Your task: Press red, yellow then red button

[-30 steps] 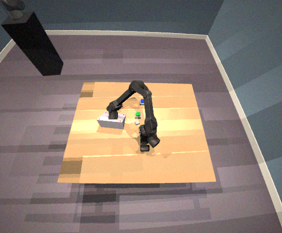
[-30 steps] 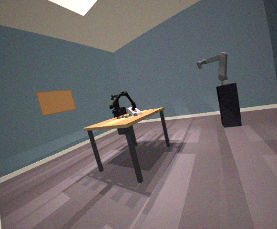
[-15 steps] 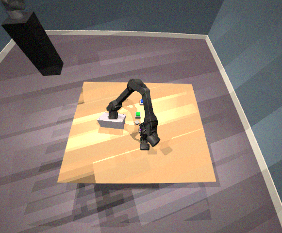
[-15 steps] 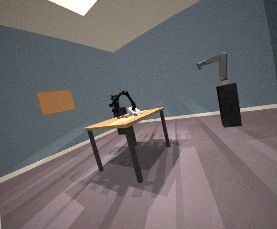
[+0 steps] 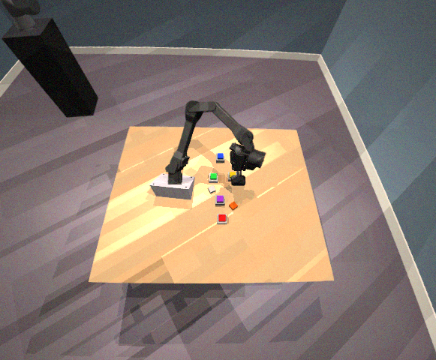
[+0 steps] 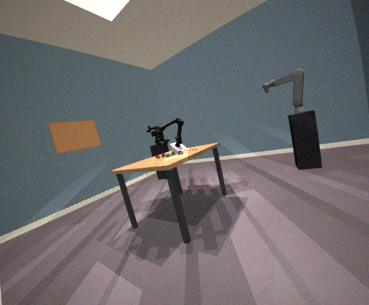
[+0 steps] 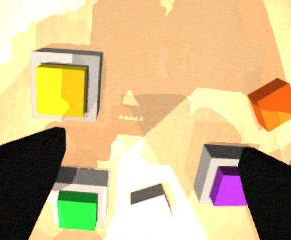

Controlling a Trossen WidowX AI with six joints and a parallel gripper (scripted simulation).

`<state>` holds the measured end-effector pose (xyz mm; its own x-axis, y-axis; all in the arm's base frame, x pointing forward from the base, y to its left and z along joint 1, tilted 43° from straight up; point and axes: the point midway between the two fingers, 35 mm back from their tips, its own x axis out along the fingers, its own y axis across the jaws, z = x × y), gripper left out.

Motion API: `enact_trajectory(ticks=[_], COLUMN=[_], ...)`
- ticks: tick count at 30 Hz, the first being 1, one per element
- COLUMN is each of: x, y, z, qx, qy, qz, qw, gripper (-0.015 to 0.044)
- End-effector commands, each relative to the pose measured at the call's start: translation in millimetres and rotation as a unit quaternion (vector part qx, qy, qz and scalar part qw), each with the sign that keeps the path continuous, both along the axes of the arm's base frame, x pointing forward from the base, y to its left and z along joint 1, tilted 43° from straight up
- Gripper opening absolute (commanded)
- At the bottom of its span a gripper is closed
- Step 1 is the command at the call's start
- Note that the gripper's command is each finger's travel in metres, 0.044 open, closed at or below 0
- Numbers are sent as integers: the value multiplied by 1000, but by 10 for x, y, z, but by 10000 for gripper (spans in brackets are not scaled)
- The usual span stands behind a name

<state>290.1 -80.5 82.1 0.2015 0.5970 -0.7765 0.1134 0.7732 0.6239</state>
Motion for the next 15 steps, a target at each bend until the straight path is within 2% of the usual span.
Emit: enact_trajectory(ticks=[1, 8, 15], x=[-55, -462, -480], y=[494, 1273, 1293], z=[502, 1231, 1249], qx=[10, 35, 36], qy=[0, -5, -5], qz=[-1, 6, 6], qw=[1000, 999, 999], gripper=[400, 400, 400])
